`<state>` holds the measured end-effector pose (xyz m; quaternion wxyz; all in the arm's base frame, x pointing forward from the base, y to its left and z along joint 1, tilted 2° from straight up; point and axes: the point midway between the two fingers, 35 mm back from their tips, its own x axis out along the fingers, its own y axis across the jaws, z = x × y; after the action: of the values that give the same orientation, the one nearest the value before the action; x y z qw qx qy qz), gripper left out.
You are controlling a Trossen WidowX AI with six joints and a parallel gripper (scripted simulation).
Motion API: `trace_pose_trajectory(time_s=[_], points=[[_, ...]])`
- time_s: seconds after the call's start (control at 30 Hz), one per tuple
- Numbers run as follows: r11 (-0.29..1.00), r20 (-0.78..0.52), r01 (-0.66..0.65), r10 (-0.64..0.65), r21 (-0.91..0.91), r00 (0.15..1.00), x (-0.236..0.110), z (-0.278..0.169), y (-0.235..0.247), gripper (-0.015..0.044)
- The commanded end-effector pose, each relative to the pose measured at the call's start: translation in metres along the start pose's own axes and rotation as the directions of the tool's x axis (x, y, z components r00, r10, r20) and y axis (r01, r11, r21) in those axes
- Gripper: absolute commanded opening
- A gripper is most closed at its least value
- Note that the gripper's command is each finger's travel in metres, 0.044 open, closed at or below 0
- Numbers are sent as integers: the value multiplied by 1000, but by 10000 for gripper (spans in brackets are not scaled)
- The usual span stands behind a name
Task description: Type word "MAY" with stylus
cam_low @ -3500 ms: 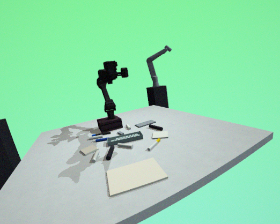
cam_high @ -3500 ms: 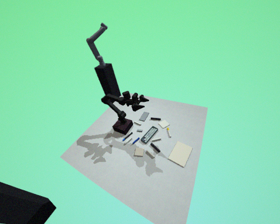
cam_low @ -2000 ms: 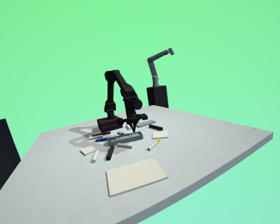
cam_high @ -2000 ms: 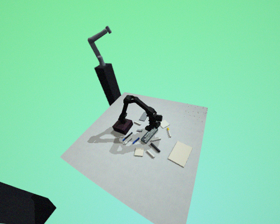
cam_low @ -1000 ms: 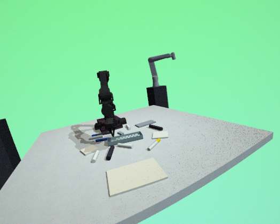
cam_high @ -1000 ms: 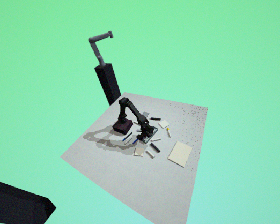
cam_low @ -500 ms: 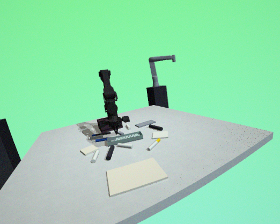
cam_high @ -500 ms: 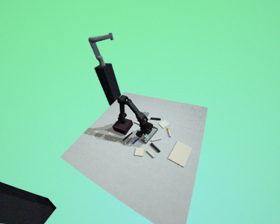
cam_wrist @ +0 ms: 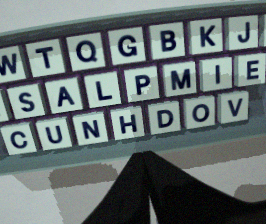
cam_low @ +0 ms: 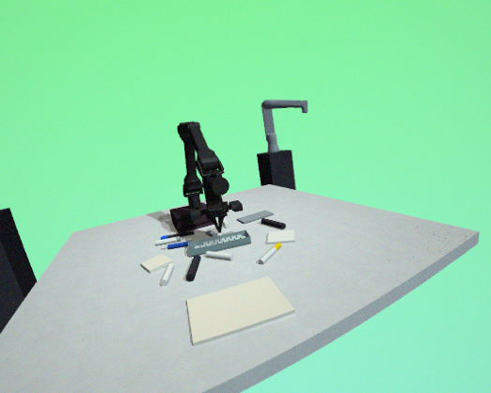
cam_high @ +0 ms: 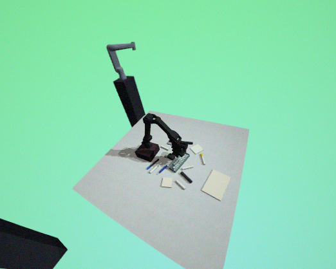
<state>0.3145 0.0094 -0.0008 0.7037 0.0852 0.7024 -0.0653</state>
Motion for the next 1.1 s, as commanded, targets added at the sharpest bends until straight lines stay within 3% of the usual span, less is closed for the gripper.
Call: trace_pose_trajectory(time_s=[0.0, 0.43, 0.63, 0.97, 1.07], points=[[1000, -2, -6, 6, 2, 1000, -1, -3, 31, 0], [1000, -2, -6, 6, 2, 1000, -3, -3, 31, 0], [1000, -2, -6, 6, 2, 1000, -61, -2, 31, 0], [1000, 9, -7, 7, -1, 1000, -56, 0, 31, 0], [1000, 7, -7, 7, -1, 1000, -55, 0, 31, 79]])
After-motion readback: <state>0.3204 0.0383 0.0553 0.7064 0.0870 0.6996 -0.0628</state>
